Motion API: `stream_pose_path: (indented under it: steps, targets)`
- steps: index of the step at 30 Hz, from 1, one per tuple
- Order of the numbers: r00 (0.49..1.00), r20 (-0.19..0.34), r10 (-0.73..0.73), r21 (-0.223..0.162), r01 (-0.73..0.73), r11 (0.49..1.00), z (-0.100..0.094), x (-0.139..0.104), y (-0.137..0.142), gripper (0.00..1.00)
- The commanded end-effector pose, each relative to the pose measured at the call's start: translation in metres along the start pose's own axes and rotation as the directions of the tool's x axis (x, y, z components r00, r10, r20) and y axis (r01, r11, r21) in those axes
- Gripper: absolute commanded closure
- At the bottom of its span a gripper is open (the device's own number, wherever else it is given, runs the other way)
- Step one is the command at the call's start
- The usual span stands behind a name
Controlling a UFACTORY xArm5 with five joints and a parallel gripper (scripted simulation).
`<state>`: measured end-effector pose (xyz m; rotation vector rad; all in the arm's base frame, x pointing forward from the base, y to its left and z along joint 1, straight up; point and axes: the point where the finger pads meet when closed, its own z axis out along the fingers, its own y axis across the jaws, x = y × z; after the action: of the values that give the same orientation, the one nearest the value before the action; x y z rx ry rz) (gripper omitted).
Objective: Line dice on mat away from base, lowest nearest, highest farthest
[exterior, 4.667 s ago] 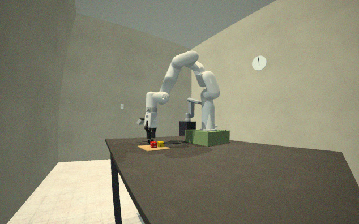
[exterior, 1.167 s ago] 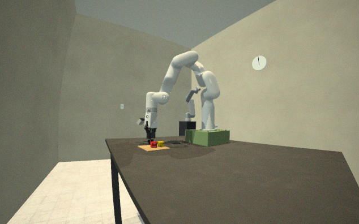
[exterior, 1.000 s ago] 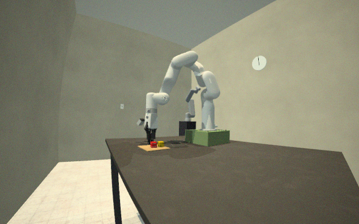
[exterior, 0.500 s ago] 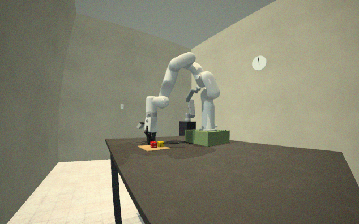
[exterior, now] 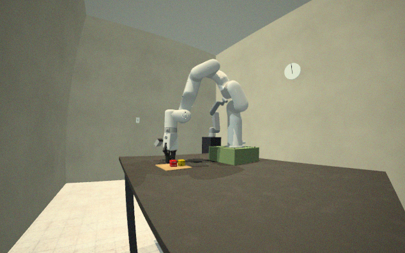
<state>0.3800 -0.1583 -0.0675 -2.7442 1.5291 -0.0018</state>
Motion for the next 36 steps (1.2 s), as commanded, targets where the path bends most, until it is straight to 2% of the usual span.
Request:
stream_pose_path:
  steps: [1,26,27,36]
  targets:
    - [1.000,-0.002,0.000,0.002,0.000,1.000,-0.0008,0.0010,-0.0007,0.53]
    - [1.000,-0.002,0.000,0.002,0.000,1.000,-0.0008,0.0010,-0.0007,0.53]
    - [1.000,-0.002,0.000,0.002,0.000,1.000,-0.0008,0.0010,-0.0007,0.73]
    - [1.000,-0.002,0.000,0.002,0.000,1.000,-0.0008,0.0010,-0.0007,0.73]
